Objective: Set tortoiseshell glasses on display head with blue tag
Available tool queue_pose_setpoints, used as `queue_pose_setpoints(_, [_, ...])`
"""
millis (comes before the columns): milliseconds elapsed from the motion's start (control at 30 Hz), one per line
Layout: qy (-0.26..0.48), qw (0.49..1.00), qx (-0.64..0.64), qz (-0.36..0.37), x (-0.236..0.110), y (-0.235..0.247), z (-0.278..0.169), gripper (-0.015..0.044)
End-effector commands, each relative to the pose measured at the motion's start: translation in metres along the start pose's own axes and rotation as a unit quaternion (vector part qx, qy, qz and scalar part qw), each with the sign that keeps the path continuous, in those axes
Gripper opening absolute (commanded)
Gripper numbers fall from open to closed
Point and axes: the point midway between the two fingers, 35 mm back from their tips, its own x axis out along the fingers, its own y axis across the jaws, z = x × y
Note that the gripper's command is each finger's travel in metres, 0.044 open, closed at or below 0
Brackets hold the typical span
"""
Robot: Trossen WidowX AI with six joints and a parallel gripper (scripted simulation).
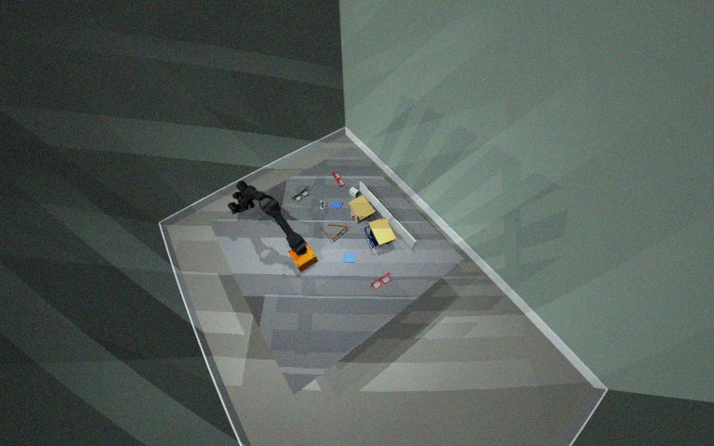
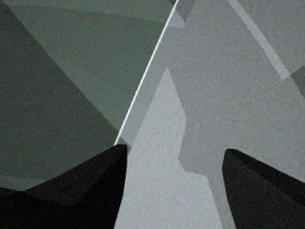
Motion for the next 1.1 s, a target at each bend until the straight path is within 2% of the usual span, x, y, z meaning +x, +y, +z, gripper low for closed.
queue_pose_setpoints(0, [-0.034,0.997,0.043,-0.061,-0.047,-0.056,-0.002,0.02])
queue_pose_setpoints(267, [-0.092,0.972,0.132,-0.168,-0.143,-0.148,-0.031,0.02])
queue_pose_setpoints(500, [-0.131,0.932,0.219,-0.256,-0.23,-0.21,-0.086,0.02])
queue_pose_setpoints(800, [-0.161,0.853,0.346,-0.355,-0.328,-0.252,-0.197,0.02])
queue_pose_setpoints(1067, [-0.17,0.758,0.471,-0.419,-0.386,-0.248,-0.32,0.02])
